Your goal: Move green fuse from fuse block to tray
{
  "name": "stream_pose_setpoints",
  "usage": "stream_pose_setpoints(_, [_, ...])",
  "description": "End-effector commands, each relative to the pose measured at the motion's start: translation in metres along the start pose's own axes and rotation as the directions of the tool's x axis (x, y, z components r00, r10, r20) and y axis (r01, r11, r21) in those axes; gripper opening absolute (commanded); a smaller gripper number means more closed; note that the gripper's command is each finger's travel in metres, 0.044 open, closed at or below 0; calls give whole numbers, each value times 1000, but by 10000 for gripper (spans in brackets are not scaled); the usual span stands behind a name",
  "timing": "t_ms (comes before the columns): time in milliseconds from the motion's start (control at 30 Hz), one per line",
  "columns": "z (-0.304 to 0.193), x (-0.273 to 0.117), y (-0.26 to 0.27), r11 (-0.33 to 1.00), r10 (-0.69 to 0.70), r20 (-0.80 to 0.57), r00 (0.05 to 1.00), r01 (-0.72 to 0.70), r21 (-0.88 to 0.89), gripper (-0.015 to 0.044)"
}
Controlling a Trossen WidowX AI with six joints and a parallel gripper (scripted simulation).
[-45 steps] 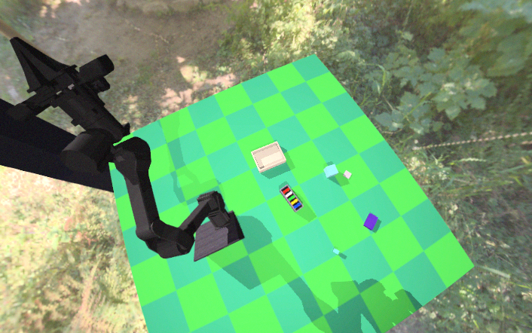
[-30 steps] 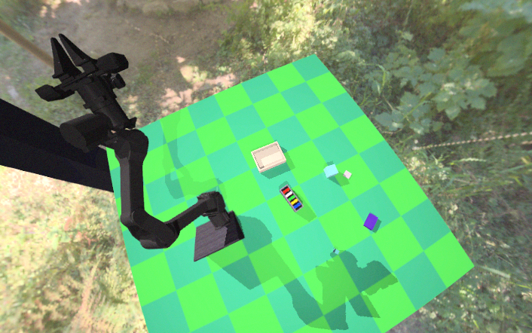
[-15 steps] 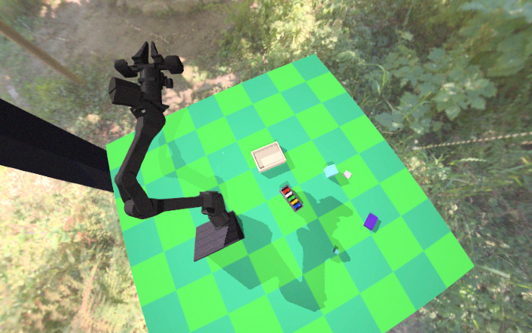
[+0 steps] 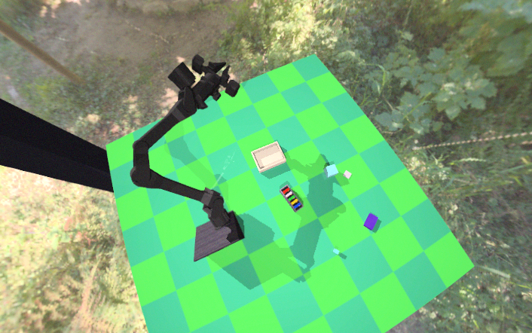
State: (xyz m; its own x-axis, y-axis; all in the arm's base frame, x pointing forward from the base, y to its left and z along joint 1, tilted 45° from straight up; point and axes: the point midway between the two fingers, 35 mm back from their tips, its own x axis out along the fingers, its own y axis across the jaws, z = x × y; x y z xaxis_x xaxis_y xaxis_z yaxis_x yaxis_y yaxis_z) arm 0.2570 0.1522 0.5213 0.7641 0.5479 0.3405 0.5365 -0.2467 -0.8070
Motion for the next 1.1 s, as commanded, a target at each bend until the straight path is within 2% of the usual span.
stream_pose_setpoints(0, [-2, 11, 37, 991, 111, 12, 994, -111, 73, 71])
stream_pose_setpoints(167, [-3, 21, 91, 949, 264, 42, 964, -268, 166, 71])
stream_pose_setpoints(300, [-4, 23, 162, 839, 453, 97, 886, -460, 291, 71])
stream_pose_setpoints(467, [-8, 7, 246, 616, 646, 175, 743, -643, 456, 71])
stream_pose_setpoints(633, [-9, -29, 327, 282, 782, 286, 553, -724, 629, 71])
stream_pose_setpoints(733, [-8, -58, 368, 57, 822, 364, 437, -700, 712, 71])
stream_pose_setpoints(833, [-5, -92, 403, -178, 831, 451, 325, -613, 770, 71])
stream_pose_setpoints(933, [0, -134, 434, -427, 802, 556, 218, -440, 790, 71])
stream_pose_setpoints(1067, [11, -188, 461, -682, 709, 693, 127, -123, 721, 71])
